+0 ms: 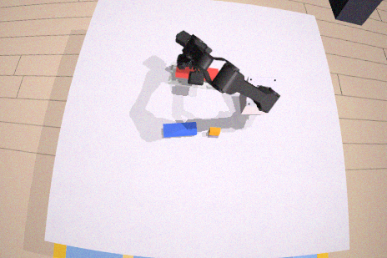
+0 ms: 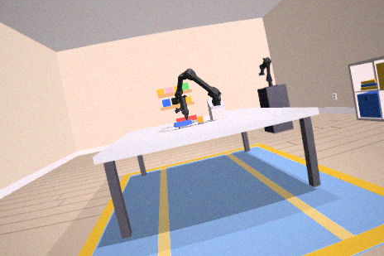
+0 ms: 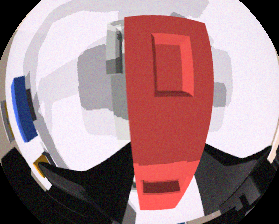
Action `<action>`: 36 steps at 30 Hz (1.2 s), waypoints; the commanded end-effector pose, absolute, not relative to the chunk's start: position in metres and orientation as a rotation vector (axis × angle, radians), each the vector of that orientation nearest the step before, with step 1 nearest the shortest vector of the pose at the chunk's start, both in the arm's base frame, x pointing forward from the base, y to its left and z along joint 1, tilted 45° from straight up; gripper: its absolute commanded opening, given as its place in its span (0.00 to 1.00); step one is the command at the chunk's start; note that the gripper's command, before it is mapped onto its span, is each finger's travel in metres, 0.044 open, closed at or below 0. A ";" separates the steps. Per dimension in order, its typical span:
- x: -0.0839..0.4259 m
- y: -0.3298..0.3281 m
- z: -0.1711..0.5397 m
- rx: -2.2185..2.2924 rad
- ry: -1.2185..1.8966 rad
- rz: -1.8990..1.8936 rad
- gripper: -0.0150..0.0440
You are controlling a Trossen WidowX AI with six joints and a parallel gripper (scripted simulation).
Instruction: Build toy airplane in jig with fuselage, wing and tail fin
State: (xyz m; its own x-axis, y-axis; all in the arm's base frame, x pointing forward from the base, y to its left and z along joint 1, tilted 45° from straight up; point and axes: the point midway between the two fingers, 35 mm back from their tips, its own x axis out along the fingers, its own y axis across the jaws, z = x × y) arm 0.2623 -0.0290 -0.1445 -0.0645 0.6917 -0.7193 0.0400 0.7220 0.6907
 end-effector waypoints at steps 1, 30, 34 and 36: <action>0.263 -0.029 -0.144 0.614 1.562 0.593 0.40; 0.269 -0.104 -0.069 0.620 1.566 0.587 1.00; 0.271 -0.106 -0.071 0.619 1.566 0.587 1.00; 0.271 -0.106 -0.071 0.611 1.561 0.596 1.00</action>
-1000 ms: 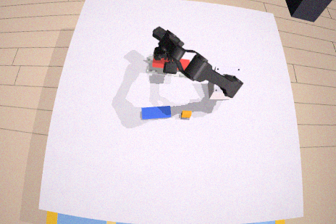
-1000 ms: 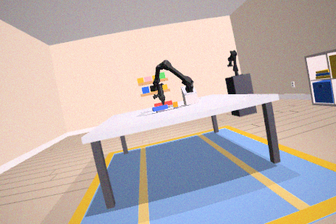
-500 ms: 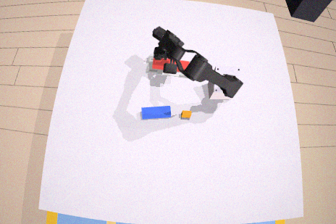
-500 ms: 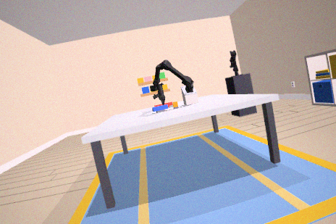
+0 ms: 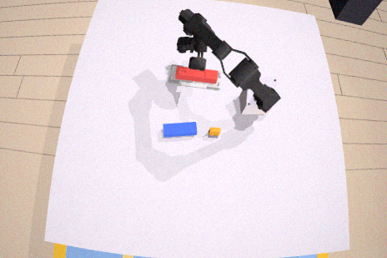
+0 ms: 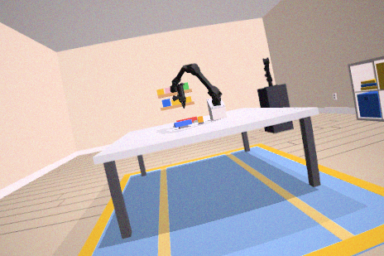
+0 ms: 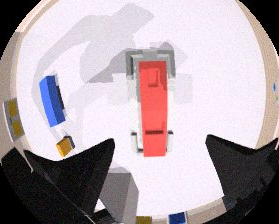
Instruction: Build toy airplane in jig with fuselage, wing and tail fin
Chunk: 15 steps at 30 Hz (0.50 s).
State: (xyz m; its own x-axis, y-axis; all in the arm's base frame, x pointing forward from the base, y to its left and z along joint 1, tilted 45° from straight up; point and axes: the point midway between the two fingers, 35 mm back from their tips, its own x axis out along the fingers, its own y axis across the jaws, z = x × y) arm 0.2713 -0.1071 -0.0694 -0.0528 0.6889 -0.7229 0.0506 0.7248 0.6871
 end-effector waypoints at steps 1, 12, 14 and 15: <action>0.271 -0.106 -0.071 0.585 1.548 0.622 1.00; 0.295 -0.082 -0.043 0.450 1.488 0.717 1.00; 0.310 -0.057 -0.020 0.445 1.489 0.706 1.00; 0.315 -0.044 -0.009 0.443 1.488 0.703 1.00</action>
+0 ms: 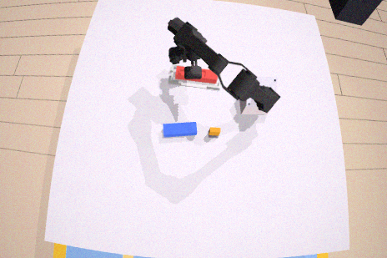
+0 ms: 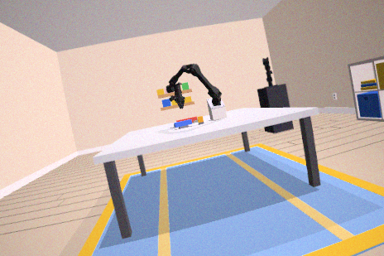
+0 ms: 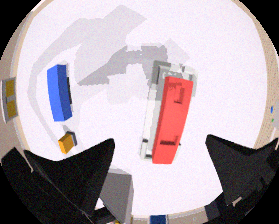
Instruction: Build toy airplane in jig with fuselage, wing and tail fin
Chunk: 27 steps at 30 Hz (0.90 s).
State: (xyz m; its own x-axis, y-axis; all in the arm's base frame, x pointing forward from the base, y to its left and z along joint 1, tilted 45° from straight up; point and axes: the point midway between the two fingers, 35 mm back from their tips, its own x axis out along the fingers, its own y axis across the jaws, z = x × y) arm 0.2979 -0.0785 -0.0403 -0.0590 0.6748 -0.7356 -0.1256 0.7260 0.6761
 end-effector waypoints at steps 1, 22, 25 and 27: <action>0.320 -0.031 0.003 0.442 1.487 0.701 1.00; 0.316 0.124 0.074 0.473 1.477 0.750 1.00; 0.316 0.126 0.072 0.474 1.477 0.751 1.00; 0.316 0.129 0.069 0.474 1.477 0.751 1.00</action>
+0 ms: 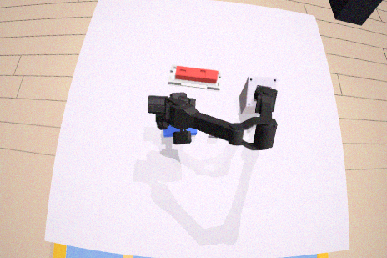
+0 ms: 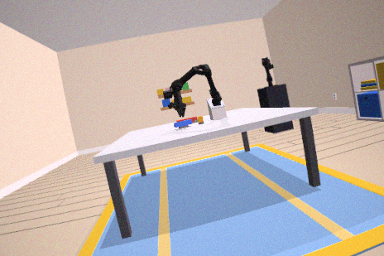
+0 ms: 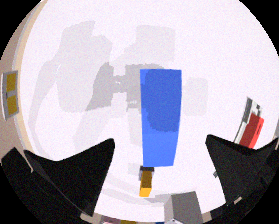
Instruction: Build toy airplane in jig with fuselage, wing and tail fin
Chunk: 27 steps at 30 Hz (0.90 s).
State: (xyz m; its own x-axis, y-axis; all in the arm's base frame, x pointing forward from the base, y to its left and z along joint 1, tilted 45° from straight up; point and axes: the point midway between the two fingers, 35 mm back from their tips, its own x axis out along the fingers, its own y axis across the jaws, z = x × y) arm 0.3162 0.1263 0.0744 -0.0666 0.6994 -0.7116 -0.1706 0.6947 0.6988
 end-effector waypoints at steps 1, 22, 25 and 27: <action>0.315 0.133 0.065 0.474 1.477 0.751 1.00; 0.314 0.154 0.043 0.474 1.477 0.751 1.00; 0.314 0.158 0.040 0.474 1.477 0.751 1.00; 0.313 0.160 0.038 0.474 1.477 0.752 1.00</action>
State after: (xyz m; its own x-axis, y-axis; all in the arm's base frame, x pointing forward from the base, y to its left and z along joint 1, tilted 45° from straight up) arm 0.3171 0.1568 0.0451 -0.0513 0.7036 -0.7087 -0.1735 0.6926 0.7002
